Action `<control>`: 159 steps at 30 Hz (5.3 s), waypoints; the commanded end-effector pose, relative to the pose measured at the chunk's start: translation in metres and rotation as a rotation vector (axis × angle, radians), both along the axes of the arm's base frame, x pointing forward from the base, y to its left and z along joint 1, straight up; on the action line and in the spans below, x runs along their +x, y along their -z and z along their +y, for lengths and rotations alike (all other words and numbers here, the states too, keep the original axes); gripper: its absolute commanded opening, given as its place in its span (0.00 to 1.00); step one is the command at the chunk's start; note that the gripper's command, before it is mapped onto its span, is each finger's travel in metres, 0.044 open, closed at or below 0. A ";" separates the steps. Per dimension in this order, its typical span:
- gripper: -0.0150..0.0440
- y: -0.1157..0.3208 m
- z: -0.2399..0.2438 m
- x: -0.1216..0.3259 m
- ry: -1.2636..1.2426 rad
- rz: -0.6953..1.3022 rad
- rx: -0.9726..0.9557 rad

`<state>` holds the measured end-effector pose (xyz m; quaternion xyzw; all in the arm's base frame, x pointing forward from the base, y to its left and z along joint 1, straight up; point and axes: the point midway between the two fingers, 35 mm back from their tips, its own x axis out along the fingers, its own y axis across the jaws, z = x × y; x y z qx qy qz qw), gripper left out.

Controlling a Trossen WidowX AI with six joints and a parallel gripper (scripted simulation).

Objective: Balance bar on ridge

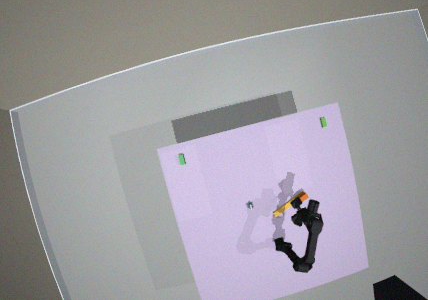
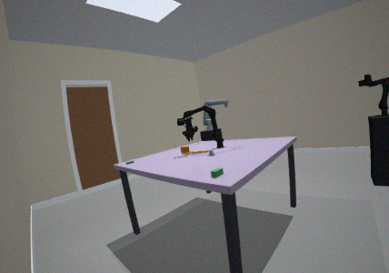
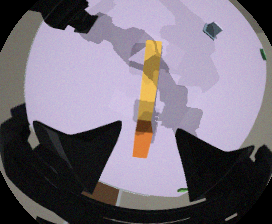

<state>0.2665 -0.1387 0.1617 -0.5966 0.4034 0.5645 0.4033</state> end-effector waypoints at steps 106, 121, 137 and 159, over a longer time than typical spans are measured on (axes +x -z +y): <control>0.25 0.018 0.003 -0.002 -0.008 0.011 0.012; 0.25 0.016 0.034 0.020 0.042 0.008 0.017; 0.25 0.015 0.084 0.046 0.111 0.005 0.024; 0.25 0.013 0.160 0.067 0.205 0.002 0.035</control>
